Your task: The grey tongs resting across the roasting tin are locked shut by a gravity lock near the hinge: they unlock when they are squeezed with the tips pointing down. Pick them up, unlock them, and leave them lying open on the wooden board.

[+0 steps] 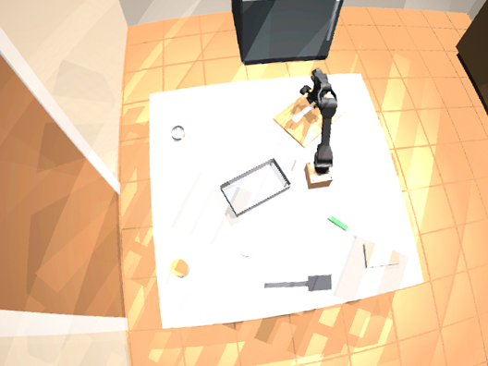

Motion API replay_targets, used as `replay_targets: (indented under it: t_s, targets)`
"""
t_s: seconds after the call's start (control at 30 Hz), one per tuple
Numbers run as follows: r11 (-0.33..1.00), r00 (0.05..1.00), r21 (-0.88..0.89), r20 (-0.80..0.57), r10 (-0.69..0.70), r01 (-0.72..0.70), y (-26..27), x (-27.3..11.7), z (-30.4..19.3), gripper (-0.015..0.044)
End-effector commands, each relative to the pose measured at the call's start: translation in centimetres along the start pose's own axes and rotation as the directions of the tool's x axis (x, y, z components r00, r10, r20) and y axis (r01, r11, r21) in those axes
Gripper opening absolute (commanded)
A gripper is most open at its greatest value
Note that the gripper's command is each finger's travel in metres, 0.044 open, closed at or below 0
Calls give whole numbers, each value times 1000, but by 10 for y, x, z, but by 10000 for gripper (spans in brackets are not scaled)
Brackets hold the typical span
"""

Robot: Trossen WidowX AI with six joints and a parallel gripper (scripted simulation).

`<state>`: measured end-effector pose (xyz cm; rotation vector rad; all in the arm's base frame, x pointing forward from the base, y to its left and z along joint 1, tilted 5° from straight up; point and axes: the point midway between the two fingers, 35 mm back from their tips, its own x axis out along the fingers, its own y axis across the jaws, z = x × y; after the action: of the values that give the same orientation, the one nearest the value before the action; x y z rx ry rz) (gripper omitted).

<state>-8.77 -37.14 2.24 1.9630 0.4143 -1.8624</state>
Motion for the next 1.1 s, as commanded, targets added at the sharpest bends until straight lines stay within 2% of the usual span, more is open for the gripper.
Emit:
replay_targets:
  t_s: [0.0,0.53,1.07]
  targets:
    - [1000,1000,3,-4,2,-2,0,8,-1,-150]
    - [1000,1000,3,-4,2,-2,-2,25,-3,-150]
    - [1000,1000,0,-2,-2,2,-3,23,-3,270]
